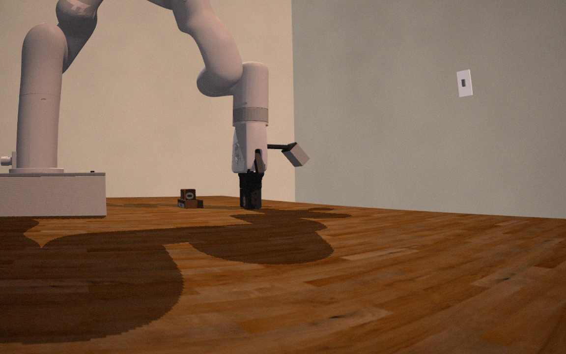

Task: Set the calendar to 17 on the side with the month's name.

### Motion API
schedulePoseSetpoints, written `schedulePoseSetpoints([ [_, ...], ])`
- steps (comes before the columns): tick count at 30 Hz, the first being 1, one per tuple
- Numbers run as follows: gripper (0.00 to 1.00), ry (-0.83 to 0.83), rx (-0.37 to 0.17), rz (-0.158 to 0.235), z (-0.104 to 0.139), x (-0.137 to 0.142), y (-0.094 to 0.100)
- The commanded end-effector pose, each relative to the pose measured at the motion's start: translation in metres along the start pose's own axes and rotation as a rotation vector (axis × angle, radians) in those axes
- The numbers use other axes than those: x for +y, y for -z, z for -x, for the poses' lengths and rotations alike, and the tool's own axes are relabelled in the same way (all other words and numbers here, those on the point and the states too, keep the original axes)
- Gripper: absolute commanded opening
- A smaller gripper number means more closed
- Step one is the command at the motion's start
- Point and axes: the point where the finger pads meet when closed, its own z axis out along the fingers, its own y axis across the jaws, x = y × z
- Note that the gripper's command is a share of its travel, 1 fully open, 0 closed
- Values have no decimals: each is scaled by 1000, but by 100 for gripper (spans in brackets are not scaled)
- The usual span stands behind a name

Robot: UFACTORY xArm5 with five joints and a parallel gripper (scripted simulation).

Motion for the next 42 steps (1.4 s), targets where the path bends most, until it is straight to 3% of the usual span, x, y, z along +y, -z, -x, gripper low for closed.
schedulePoseSetpoints([
  [1,27,0,4,0,-1,0,1],
  [19,27,0,4,0,-1,0,1],
  [34,47,0,4,0,-1,0,1],
  [42,47,0,4,0,-1,0,1],
])
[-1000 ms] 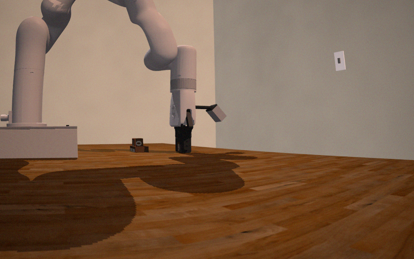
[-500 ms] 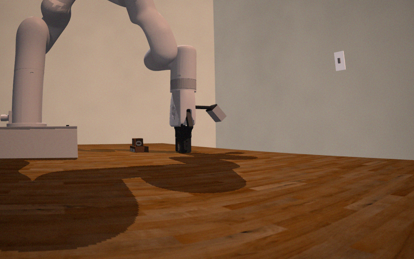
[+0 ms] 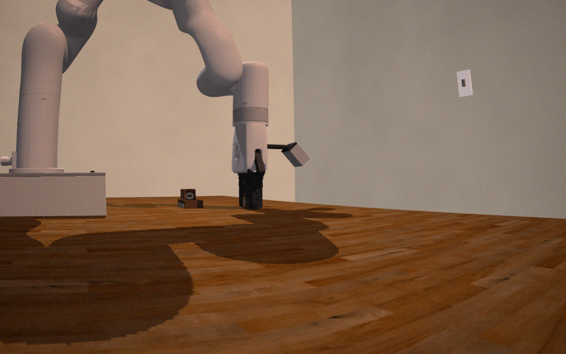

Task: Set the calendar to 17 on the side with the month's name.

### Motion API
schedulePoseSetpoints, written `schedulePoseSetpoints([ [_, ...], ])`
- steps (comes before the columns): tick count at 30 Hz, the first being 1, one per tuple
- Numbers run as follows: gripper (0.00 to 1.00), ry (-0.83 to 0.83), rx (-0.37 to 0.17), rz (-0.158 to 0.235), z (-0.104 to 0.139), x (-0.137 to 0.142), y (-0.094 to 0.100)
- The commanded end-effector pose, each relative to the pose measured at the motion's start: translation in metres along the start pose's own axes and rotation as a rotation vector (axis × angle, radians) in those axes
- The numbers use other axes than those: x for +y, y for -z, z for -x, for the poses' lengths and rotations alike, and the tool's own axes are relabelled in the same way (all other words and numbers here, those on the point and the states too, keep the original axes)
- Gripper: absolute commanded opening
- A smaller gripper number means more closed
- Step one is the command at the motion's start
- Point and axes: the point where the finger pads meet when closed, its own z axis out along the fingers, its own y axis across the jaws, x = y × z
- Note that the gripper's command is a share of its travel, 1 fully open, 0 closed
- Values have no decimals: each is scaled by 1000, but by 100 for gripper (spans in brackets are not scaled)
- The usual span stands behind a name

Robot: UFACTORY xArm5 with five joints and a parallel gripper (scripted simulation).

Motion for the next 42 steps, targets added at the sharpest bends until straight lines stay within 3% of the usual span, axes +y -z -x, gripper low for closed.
schedulePoseSetpoints([
  [1,47,0,4,0,-1,0,1],
  [7,47,0,4,0,-1,0,4],
  [16,47,0,4,0,-1,0,28],
  [28,47,0,4,0,-1,-1,85],
  [36,47,0,4,0,-1,-1,91],
  [37,100,0,4,0,-1,-1,91],
  [42,100,0,4,0,-1,-1,91],
])
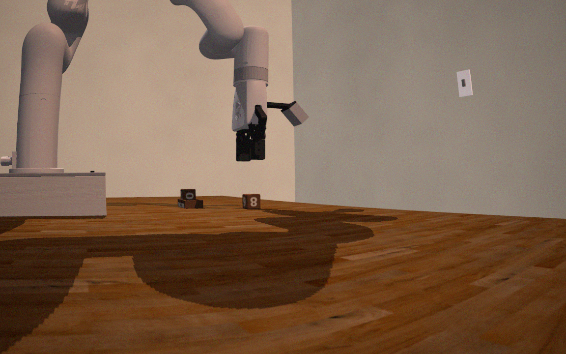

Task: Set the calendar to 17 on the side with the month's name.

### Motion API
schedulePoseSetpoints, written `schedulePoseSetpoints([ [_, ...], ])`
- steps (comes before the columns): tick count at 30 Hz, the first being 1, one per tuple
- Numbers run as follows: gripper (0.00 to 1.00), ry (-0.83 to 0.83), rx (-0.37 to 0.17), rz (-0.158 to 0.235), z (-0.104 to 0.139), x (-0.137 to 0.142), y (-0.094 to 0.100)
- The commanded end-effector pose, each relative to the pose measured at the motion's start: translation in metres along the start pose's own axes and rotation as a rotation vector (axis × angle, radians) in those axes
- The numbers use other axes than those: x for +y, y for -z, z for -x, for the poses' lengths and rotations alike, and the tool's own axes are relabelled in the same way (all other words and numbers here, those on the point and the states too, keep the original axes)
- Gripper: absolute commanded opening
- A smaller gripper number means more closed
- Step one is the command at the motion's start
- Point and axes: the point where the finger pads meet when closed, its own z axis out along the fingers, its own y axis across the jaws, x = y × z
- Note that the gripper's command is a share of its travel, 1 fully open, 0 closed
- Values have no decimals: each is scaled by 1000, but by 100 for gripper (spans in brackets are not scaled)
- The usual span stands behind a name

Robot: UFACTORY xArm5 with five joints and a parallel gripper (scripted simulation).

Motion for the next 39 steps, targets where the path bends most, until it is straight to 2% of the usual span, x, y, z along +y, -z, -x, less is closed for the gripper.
schedulePoseSetpoints([
  [1,100,0,4,0,-2,0,2],
  [25,100,0,4,0,-2,0,-2],
  [26,47,0,4,0,-2,0,-2],
  [39,47,0,4,0,-2,0,-2],
])
